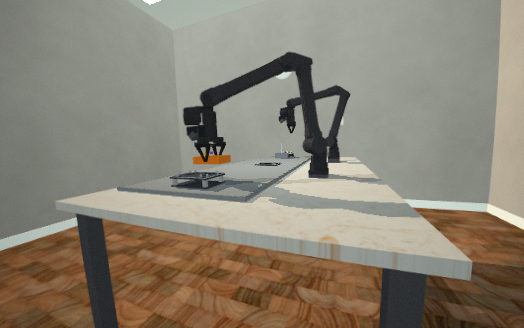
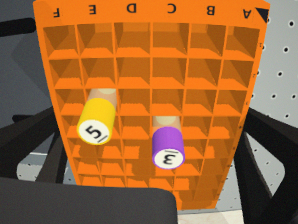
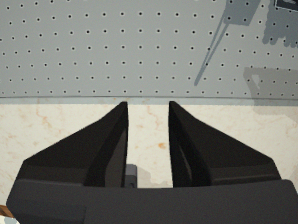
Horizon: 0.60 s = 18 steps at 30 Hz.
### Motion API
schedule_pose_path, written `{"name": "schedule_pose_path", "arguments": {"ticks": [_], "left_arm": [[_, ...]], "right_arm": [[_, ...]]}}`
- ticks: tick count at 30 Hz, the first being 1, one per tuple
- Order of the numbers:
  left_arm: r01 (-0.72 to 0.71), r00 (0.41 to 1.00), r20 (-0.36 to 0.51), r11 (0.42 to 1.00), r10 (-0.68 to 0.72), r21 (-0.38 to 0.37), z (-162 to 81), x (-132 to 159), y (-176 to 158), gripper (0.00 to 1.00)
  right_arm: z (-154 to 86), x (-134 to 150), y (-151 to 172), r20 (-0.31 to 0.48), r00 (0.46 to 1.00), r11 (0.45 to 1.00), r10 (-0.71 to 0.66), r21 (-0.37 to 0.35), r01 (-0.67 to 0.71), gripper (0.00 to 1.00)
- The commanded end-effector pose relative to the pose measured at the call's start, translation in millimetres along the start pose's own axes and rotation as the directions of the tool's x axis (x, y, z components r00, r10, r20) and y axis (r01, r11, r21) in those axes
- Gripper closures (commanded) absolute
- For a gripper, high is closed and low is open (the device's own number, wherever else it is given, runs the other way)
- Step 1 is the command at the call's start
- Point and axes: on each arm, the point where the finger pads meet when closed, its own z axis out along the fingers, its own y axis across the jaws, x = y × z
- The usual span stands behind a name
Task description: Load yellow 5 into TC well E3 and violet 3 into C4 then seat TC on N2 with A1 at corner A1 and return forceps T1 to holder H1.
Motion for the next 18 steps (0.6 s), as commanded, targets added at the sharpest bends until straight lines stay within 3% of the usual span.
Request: {"name": "schedule_pose_path", "arguments": {"ticks": [1, 2, 4, 18], "left_arm": [[-0.005, 0.999, 0.038, 1.000, 0.006, -0.021, -18.6, -17.4, 17.5, 1.00], [-0.014, 0.998, 0.054, 0.999, 0.015, -0.032, -27.6, -20.3, 15.6, 1.00], [-0.005, 0.999, 0.038, 1.000, 0.006, -0.022, -18.6, -17.4, 22.6, 1.00], [-0.005, 0.999, 0.037, 1.000, 0.006, -0.023, -18.6, -16.2, 43.0, 1.00]], "right_arm": [[-12.1, -7.8, -2.7, 0.029, 0.999, 1.000, 0.014, 0.006, -0.014, 0.76], [-12.1, -7.8, -2.7, 0.029, 0.999, 1.000, 0.014, 0.006, -0.014, 0.76], [-12.1, -7.8, -2.7, 0.029, 0.999, 1.000, 0.014, 0.006, -0.014, 0.76], [-12.1, -7.8, -2.7, 0.029, 0.999, 1.000, 0.014, 0.006, -0.014, 0.76]]}}
